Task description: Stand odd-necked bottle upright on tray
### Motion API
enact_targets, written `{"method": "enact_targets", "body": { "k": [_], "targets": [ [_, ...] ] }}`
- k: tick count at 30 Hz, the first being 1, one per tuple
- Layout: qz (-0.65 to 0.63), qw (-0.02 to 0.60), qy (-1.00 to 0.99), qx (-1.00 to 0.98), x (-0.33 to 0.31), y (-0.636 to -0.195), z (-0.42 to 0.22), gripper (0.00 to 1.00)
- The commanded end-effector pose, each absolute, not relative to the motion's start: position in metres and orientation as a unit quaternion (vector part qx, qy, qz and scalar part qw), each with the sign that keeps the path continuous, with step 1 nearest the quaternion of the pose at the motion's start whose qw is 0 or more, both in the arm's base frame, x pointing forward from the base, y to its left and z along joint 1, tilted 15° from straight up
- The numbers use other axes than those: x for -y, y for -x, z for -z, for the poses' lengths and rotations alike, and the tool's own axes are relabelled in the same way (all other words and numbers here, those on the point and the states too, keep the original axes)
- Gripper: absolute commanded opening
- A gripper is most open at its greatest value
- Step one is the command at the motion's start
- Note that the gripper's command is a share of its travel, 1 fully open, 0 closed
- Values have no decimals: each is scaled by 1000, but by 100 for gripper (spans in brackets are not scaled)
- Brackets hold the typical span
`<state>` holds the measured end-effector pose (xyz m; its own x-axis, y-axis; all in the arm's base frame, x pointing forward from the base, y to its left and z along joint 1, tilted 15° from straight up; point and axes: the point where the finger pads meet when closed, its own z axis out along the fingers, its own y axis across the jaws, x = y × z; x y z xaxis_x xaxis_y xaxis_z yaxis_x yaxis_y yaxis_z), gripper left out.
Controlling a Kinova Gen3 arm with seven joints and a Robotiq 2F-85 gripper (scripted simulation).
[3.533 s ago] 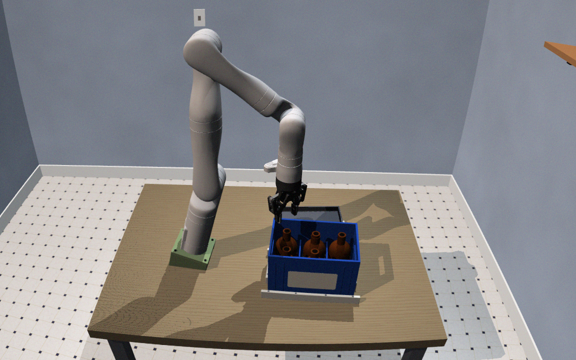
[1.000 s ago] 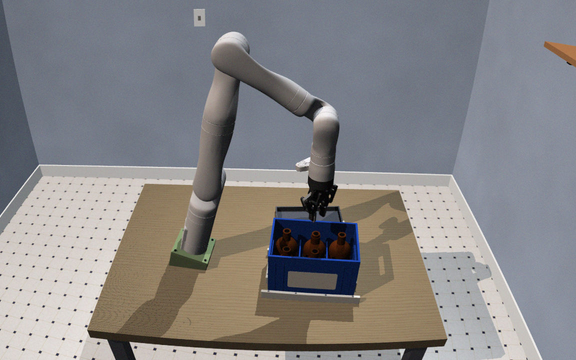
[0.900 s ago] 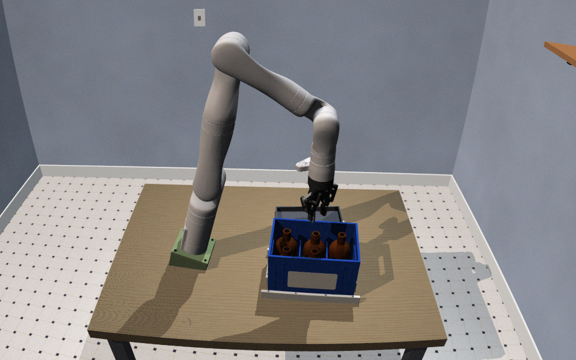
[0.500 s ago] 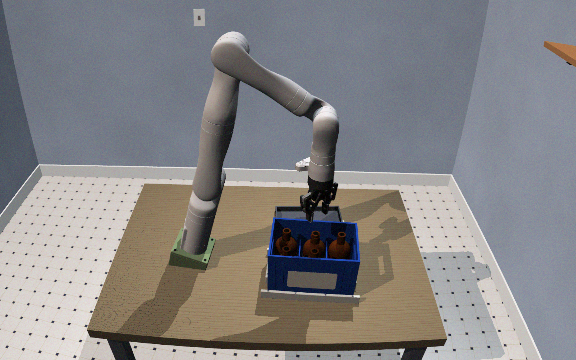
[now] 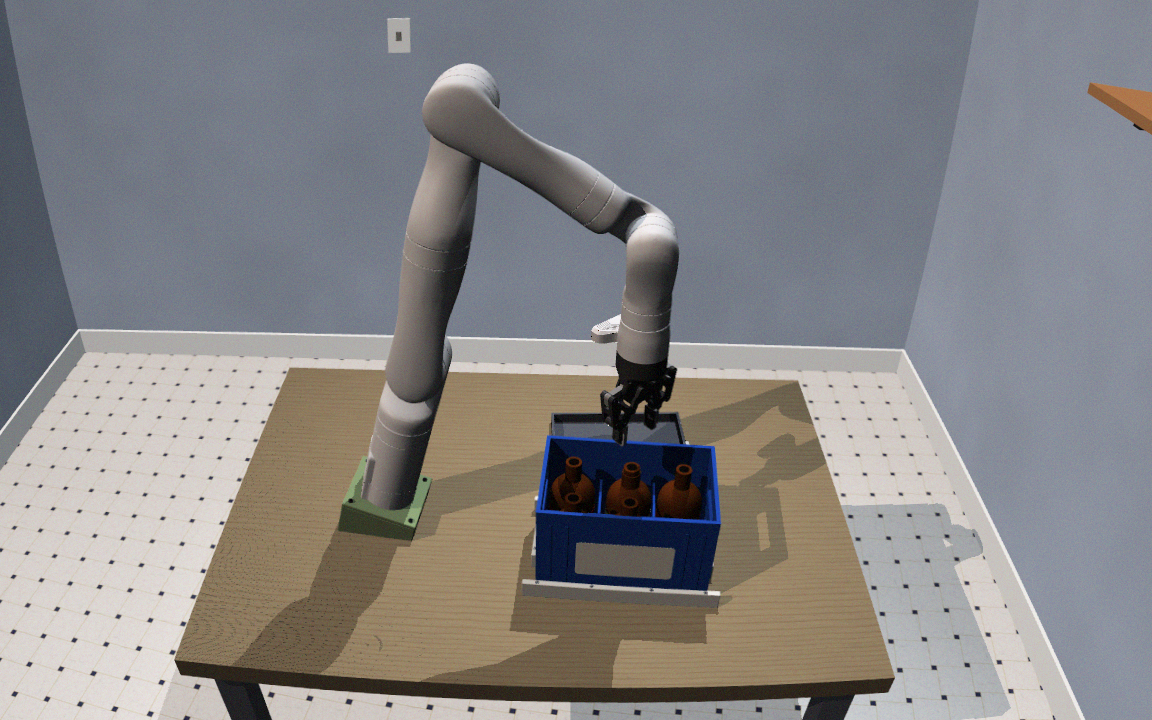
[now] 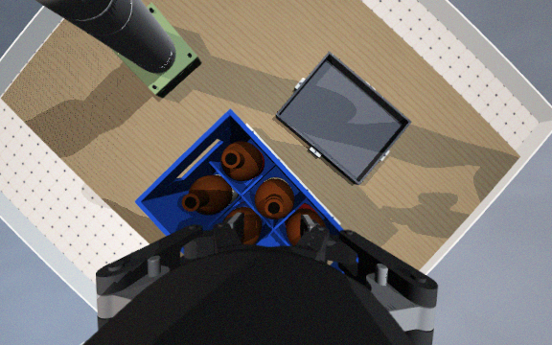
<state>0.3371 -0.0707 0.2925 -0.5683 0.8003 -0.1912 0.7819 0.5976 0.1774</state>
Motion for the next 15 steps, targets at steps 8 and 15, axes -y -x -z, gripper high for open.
{"method": "enact_targets", "body": {
  "k": [8,15],
  "targets": [
    [-36,127,-447,-885,71,-338,-289,64],
    [-36,127,-447,-885,71,-340,-282,64]
  ]
}}
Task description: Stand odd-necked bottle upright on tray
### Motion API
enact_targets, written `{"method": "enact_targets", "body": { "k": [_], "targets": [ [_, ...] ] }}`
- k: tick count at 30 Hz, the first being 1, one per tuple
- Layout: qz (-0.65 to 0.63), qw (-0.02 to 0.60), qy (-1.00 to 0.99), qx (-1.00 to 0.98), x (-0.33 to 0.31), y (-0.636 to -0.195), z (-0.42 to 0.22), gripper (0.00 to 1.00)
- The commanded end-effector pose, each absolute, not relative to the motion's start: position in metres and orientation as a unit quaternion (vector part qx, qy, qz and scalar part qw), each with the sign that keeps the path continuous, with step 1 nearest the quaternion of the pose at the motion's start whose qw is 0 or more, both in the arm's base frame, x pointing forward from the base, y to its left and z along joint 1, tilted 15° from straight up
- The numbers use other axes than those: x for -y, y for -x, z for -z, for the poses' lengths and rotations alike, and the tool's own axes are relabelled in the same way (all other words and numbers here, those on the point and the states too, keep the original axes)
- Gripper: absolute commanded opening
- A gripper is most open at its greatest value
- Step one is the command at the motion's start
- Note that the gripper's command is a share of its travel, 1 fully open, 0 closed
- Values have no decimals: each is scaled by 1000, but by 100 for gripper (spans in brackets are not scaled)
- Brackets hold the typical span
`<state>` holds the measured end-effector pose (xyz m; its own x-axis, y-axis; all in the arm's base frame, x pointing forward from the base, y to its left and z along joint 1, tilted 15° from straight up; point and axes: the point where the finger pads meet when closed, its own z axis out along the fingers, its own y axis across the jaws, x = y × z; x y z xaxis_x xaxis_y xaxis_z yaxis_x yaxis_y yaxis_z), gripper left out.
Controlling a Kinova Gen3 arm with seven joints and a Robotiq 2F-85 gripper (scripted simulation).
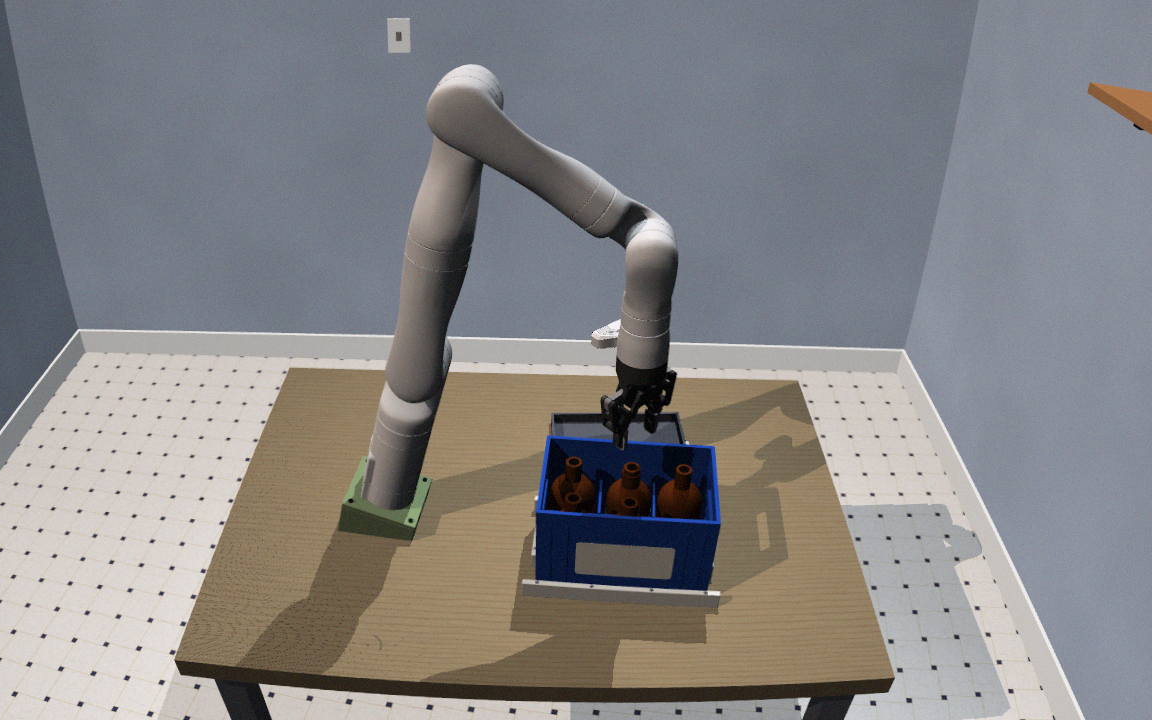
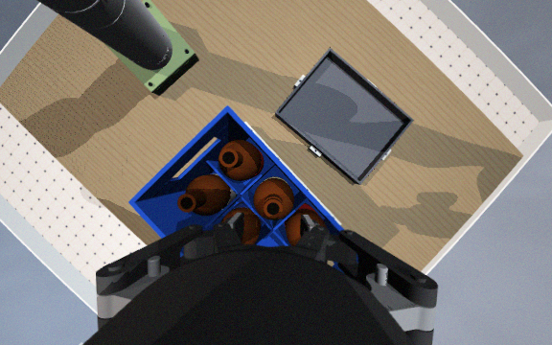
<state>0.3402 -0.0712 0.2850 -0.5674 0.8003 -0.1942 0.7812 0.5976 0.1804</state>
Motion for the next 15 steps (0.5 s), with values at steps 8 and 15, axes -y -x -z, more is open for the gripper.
{"method": "enact_targets", "body": {
  "k": [8,15],
  "targets": [
    [-36,127,-447,-885,72,-342,-275,64],
    [-36,127,-447,-885,72,-345,-266,64]
  ]
}}
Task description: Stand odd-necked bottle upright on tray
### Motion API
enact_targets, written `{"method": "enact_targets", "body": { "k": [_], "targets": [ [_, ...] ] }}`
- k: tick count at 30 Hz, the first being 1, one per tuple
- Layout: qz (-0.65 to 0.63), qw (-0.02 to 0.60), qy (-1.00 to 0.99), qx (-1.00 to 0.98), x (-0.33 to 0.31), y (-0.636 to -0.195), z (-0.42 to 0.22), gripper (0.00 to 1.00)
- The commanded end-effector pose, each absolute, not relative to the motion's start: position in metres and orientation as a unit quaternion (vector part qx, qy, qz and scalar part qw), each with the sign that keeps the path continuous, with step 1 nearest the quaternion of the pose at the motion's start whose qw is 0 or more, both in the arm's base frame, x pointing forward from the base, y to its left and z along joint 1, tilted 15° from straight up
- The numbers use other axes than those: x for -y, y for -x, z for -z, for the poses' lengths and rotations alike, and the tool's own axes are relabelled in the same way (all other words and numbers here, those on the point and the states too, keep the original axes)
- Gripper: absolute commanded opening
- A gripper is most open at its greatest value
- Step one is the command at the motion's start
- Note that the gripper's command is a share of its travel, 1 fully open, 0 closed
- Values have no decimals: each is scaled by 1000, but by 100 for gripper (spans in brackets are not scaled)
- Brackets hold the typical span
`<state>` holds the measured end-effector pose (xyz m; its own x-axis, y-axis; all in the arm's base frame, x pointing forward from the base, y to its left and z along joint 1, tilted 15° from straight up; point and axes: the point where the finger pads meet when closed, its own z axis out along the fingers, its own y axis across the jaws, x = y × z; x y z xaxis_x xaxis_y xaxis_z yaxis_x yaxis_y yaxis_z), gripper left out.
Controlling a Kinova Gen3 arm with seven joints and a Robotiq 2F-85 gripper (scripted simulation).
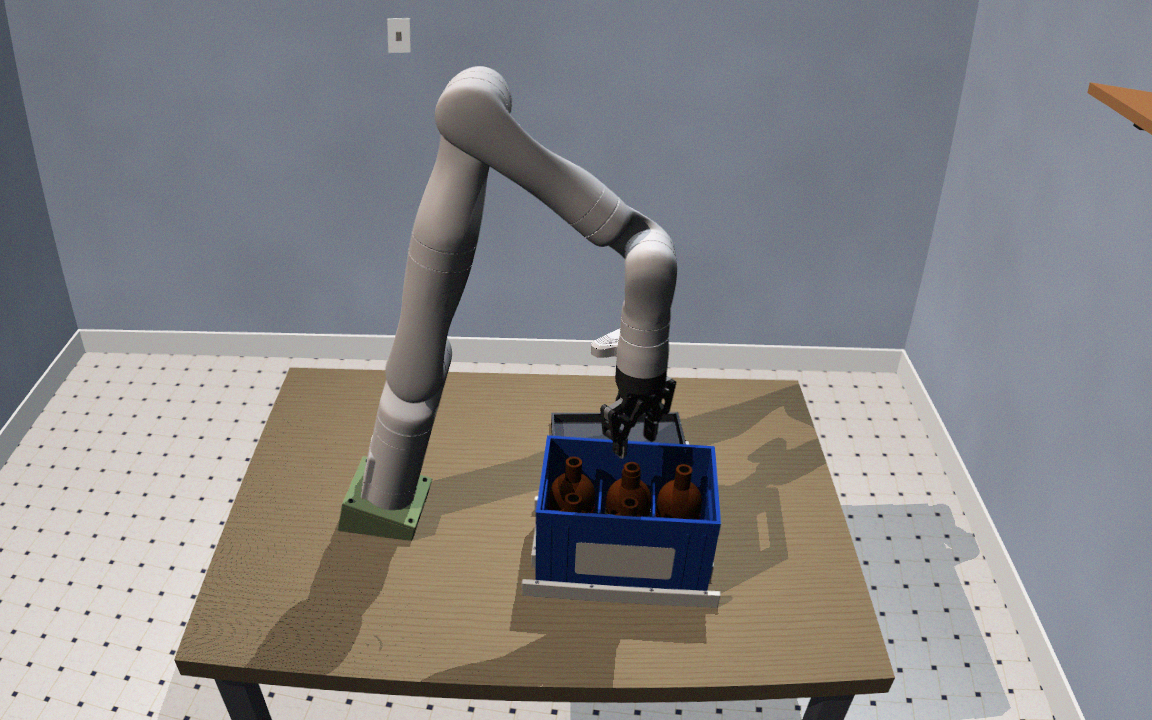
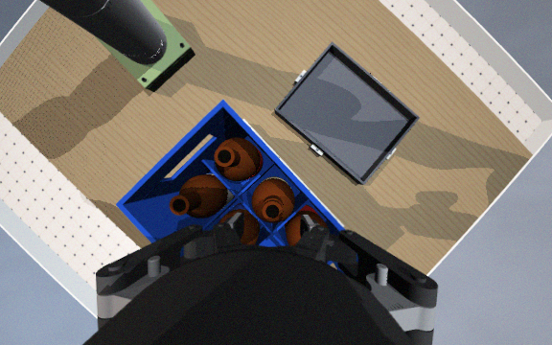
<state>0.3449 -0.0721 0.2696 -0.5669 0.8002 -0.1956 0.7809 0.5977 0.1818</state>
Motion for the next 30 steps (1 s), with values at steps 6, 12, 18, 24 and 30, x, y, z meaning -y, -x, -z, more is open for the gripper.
{"method": "enact_targets", "body": {
  "k": [6,12,18,24,30],
  "targets": [
    [-36,127,-447,-885,72,-346,-261,64],
    [-36,127,-447,-885,73,-347,-256,64],
    [-36,127,-447,-885,73,-348,-253,64],
    [-36,127,-447,-885,73,-349,-252,64],
    [-36,127,-447,-885,73,-349,-252,64]
  ]
}}
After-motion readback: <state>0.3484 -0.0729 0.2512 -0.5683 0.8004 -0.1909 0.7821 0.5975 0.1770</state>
